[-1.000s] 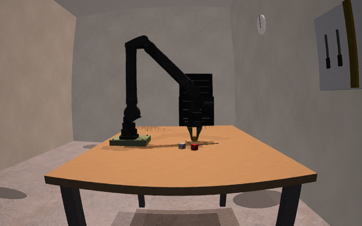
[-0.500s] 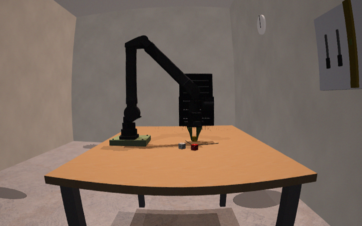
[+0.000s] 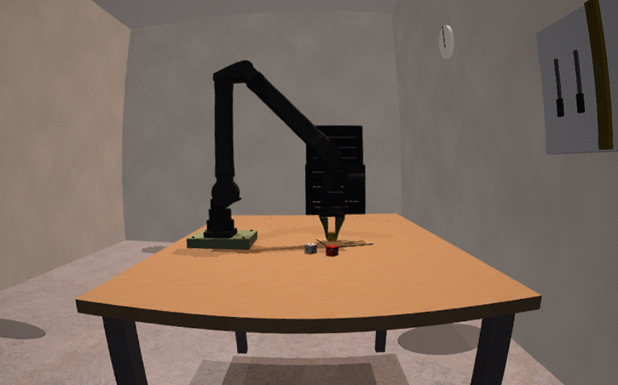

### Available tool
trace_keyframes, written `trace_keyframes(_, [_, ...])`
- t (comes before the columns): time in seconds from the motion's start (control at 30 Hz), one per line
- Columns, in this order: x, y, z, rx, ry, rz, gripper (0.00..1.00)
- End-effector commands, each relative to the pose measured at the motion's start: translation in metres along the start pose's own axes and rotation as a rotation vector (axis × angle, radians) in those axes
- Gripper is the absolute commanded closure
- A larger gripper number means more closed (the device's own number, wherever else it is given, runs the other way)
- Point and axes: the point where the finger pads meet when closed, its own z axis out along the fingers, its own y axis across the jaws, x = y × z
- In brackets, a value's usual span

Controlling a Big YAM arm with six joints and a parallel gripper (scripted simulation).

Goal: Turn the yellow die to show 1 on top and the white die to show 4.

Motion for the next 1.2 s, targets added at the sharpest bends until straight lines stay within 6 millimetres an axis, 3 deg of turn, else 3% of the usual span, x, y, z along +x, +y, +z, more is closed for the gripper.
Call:
trace_keyframes(0.0, [0.0059,0.0112,-0.0103,-0.042,-0.001,-0.027,0.80])
trace_keyframes(1.17, [0.0059,0.0201,-0.0120,-0.049,-0.001,-0.033,0.80])
